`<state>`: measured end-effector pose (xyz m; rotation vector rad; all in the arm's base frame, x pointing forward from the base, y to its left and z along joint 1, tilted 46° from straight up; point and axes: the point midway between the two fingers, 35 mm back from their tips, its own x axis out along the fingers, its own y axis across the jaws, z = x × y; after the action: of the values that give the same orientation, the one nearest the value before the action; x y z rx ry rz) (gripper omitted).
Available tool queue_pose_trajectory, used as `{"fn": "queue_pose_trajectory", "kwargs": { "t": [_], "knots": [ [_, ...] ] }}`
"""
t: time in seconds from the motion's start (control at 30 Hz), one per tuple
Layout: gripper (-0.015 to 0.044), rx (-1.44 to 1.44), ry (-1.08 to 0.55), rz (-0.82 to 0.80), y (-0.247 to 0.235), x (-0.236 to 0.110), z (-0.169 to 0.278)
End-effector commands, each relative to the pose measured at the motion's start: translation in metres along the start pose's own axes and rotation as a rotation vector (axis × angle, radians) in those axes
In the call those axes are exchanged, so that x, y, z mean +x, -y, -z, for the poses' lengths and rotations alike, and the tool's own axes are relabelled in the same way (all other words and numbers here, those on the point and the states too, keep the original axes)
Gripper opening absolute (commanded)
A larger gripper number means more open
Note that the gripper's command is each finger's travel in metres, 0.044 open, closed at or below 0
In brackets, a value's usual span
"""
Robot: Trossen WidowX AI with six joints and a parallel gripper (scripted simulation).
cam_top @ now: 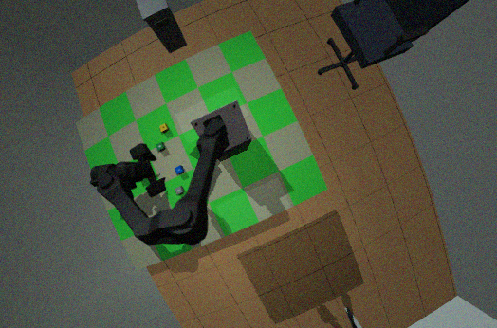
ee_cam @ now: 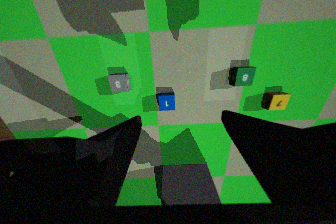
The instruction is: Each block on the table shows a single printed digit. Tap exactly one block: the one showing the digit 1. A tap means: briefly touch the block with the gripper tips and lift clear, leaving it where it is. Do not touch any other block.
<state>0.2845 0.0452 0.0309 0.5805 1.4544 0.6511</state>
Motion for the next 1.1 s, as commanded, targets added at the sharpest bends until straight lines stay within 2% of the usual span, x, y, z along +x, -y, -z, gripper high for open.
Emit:
{"fn": "queue_pose_trajectory", "kwargs": {
  "t": [0.0,0.67,0.73,0.9,1.07],
  "knots": [
    [0.04,0.021,-0.009,-0.008,-0.013,0.004,0.013],
    [0.04,0.021,-0.009,-0.008,-0.013,0.004,0.013],
    [0.0347,0.021,-0.009,-0.006,-0.012,0.015,0.011],
    [0.0216,0.021,-0.009,-0.011,-0.014,0.082,0.013],
    [0.0085,0.021,-0.009,-0.012,-0.015,0.085,0.014]
  ]
}}
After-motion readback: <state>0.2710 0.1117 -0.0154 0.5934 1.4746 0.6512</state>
